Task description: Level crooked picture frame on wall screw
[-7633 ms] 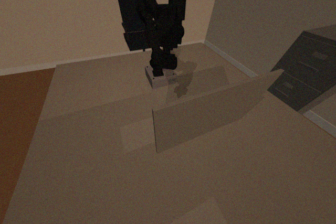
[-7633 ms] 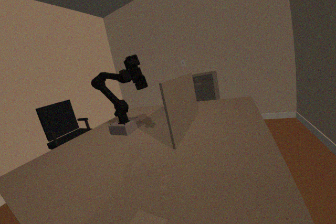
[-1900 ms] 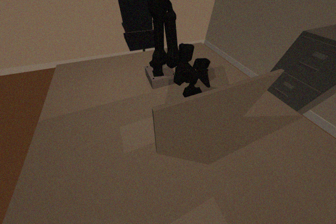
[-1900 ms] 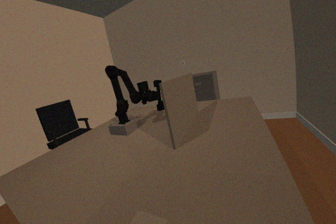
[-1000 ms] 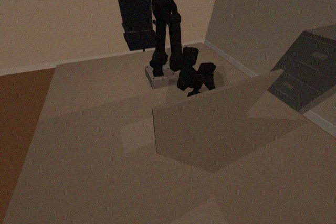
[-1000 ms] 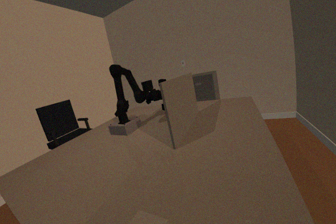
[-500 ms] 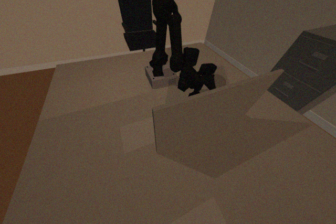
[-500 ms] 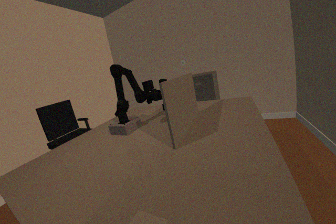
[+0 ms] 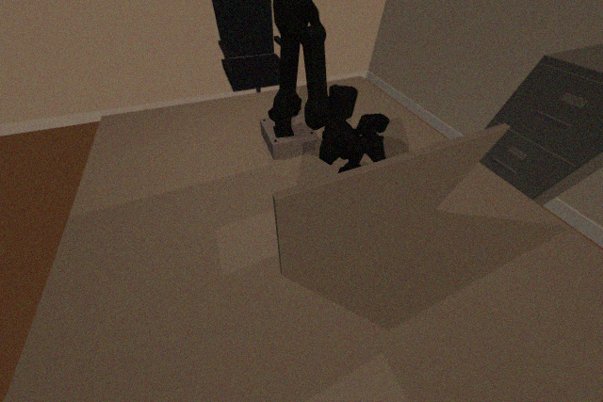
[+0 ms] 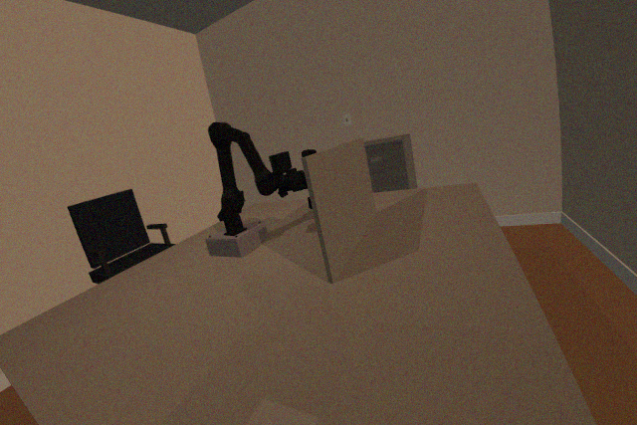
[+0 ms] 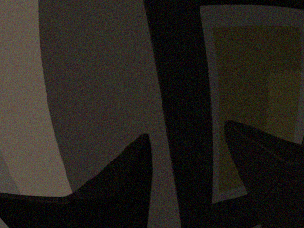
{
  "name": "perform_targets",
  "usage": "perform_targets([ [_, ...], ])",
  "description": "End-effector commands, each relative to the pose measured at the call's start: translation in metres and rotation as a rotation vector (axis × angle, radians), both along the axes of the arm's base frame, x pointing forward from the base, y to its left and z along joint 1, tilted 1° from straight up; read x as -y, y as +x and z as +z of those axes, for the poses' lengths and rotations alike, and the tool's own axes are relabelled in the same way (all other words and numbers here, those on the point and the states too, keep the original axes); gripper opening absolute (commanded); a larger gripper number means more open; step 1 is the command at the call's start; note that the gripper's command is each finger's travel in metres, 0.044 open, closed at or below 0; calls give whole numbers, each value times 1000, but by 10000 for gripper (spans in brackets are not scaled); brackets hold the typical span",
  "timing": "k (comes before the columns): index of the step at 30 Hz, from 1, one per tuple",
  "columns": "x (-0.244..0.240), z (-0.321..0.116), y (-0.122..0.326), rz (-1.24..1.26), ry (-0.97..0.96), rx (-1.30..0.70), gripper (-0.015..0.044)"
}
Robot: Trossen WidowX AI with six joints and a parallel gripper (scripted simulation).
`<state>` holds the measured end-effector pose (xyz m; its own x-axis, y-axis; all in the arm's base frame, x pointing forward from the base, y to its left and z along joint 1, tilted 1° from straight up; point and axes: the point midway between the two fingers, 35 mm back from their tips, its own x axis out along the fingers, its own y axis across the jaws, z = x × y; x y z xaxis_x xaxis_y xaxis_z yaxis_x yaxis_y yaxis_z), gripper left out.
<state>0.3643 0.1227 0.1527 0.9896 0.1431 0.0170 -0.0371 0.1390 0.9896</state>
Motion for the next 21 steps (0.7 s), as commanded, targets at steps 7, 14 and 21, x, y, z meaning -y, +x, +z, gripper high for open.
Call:
perform_targets([
  [7, 0, 0, 0, 2, -4, -1, 69],
  [14, 0, 0, 0, 2, -4, -1, 0],
  [21, 0, 1, 0, 2, -4, -1, 0],
])
